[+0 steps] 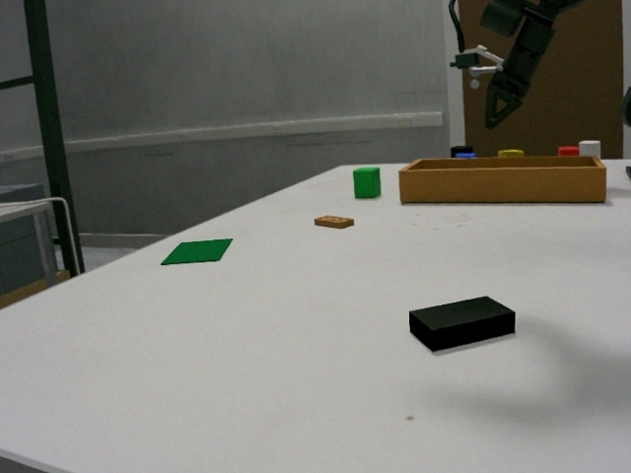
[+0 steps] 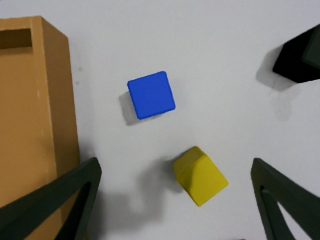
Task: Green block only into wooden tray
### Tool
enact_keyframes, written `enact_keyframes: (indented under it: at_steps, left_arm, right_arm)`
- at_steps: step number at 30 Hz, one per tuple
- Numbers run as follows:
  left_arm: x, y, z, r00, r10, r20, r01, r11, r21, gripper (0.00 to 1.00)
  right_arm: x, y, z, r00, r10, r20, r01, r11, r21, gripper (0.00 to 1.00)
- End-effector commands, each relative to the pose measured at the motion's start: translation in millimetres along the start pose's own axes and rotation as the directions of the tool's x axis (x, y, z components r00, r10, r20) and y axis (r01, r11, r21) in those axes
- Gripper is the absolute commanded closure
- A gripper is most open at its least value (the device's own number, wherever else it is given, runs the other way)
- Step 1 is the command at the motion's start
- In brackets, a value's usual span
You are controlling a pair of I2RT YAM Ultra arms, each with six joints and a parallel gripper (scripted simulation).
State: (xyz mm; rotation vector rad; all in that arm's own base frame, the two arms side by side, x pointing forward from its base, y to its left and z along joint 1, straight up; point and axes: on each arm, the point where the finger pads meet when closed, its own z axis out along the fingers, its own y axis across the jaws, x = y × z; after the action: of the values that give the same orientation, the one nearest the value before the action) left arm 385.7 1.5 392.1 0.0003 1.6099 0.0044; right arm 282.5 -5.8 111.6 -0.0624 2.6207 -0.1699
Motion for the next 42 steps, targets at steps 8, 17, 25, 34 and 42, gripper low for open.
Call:
enact_keyframes:
  at_steps: [8, 17, 25, 34, 42]
  left_arm:
    - [-8, 0, -2, 1.000, -0.001, 0.020, 0.001, 1.000, 0.001, 0.00]
    - [-8, 0, -2, 1.000, -0.001, 0.020, 0.001, 1.000, 0.001, 0.00]
    - [-8, 0, -2, 1.000, -0.001, 0.020, 0.001, 1.000, 0.001, 0.00]
    - [-8, 0, -2, 1.000, -0.001, 0.020, 0.001, 1.000, 0.001, 0.00]
    - [-8, 0, -2, 1.000, -0.001, 0.020, 0.001, 1.000, 0.001, 0.00]
  right_arm:
    - [-30, 6, -3, 0.997, -0.030, 0.066, 0.031, 0.999, -0.016, 0.00]
    - [-35, 1, -2, 0.996, -0.026, 0.082, 0.027, 0.999, -0.017, 0.00]
    - [-47, -75, 15, 0.986, 0.154, 0.068, -0.160, 0.983, 0.096, 0.00]
    - [-52, -131, 28, 0.955, 0.290, 0.057, -0.296, 0.939, 0.176, 0.00]
    - [-54, -147, 32, 0.946, 0.321, 0.054, -0.325, 0.925, 0.195, 0.00]
